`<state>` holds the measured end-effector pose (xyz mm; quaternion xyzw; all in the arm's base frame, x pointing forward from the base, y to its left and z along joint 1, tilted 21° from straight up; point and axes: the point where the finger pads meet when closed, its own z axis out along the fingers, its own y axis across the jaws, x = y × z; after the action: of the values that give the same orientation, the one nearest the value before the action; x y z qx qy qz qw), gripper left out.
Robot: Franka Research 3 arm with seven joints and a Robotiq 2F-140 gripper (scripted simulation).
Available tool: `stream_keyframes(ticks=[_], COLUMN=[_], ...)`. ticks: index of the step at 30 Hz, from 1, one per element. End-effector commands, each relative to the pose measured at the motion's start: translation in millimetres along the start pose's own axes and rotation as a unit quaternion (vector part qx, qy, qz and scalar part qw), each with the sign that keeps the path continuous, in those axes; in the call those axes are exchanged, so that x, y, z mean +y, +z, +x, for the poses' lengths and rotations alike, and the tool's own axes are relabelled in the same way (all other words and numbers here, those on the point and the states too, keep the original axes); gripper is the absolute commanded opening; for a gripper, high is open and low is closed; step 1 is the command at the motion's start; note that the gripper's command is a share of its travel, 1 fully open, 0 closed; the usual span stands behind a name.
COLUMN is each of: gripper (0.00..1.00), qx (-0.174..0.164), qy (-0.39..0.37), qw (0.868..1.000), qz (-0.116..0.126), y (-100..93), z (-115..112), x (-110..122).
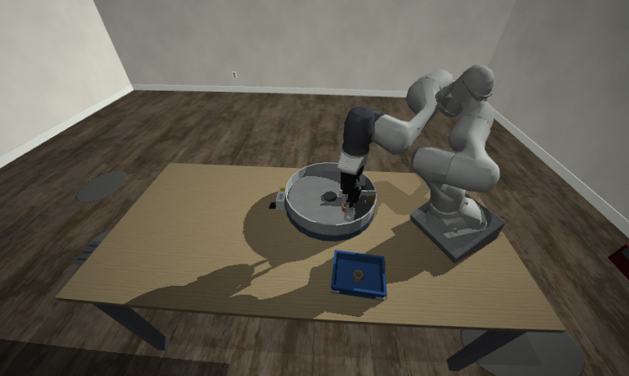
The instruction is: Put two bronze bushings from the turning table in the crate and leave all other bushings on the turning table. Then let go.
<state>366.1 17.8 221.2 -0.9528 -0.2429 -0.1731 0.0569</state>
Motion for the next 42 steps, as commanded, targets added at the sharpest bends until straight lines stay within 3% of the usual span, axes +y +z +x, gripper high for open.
stream_keyframes(ticks=[1,14,16,23,29,42], gripper=[0.00,0.00,0.00,0.00,0.00,0.00], qx=[0.002,0.002,0.002,0.002,0.002,0.002], qy=[0.021,0.021,0.021,0.021,0.021,0.021], qw=[1.000,1.000,1.000,1.000,1.000,1.000], qz=[0.003,0.003,0.003,0.003,0.003,0.003], y=[-0.9,-1.3,-1.3,-1.5,-1.6,-1.6], z=[2.1,5.7,5.7,7.0,7.4,7.5], x=[-26.4,-168.1,-168.1,-221.8,-239.7,-241.5])
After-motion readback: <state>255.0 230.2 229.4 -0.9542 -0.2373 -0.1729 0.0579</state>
